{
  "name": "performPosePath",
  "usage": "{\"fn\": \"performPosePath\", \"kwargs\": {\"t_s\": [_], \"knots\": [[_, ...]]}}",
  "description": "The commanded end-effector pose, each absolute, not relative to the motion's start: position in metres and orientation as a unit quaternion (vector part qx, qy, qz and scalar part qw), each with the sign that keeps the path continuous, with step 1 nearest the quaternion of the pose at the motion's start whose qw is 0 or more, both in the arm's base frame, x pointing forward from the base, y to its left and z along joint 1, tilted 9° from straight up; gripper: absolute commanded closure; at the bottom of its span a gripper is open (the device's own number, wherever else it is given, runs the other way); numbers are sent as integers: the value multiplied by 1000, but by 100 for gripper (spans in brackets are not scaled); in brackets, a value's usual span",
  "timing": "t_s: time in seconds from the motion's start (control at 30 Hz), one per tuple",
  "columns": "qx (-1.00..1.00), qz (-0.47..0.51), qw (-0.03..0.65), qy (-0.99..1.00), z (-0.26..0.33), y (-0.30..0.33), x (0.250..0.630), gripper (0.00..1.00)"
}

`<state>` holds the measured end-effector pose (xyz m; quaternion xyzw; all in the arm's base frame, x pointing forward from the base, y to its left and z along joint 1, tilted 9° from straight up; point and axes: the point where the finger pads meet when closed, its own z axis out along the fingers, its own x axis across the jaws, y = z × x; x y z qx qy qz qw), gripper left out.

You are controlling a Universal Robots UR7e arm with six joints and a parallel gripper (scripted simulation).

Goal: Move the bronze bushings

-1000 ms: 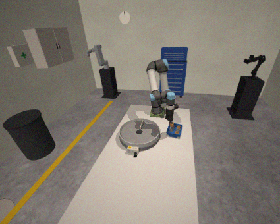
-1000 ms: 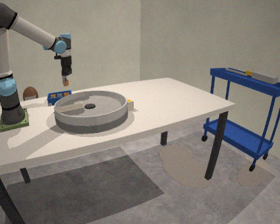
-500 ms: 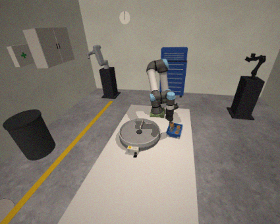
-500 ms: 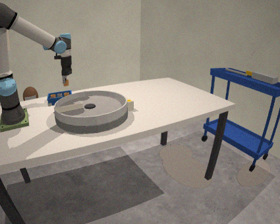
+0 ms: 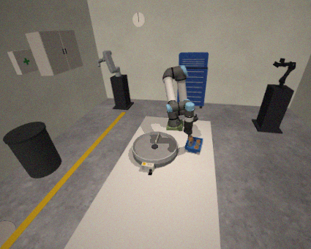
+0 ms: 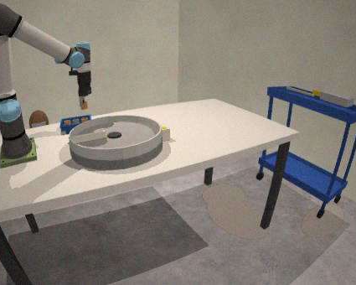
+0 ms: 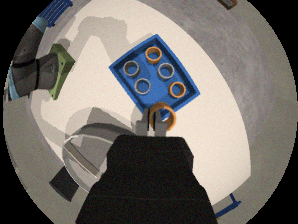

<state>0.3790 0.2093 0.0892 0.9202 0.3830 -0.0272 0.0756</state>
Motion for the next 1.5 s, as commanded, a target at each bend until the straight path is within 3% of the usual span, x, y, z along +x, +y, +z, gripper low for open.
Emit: {"fn": "performPosePath", "kwargs": {"t_s": [0.0,0.77,1.47], "knots": [[920,-26,76,383,90,207,379,100],[920,-26,76,383,97,165,378,100],[920,-26,76,383,111,76,376,100]]}}
